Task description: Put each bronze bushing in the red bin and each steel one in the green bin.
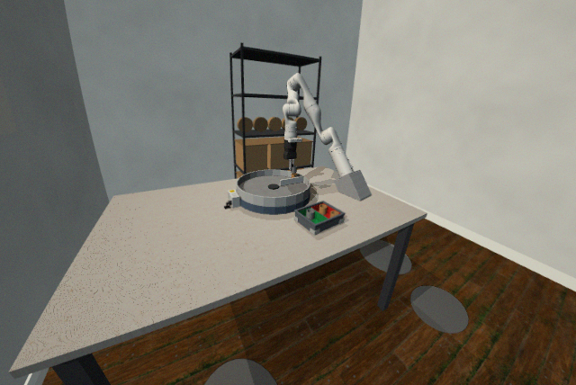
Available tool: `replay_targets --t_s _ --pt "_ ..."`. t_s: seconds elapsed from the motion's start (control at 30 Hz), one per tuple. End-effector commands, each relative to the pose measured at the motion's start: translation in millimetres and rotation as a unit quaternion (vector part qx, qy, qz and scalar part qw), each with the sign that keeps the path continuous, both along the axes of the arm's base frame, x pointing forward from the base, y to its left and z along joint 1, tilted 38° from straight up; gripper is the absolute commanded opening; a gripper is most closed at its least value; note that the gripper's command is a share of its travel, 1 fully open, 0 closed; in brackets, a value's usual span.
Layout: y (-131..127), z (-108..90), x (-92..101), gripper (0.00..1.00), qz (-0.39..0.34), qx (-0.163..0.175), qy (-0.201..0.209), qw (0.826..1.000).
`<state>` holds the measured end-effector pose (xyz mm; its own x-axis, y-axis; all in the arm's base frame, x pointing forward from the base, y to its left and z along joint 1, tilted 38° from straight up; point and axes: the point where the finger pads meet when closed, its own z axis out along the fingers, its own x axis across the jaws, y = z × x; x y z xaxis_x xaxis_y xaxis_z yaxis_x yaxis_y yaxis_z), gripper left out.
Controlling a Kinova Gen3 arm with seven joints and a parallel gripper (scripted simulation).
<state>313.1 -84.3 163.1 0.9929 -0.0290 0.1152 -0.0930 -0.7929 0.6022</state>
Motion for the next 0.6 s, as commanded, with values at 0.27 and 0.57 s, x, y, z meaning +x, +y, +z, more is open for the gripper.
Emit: replay_targets --t_s 0.27,0.57 --pt "16 18.1 -0.7 0.00 0.005 0.002 0.000 1.000" --pt "41 -2.7 11.4 0.00 0.003 0.001 -0.002 1.000"
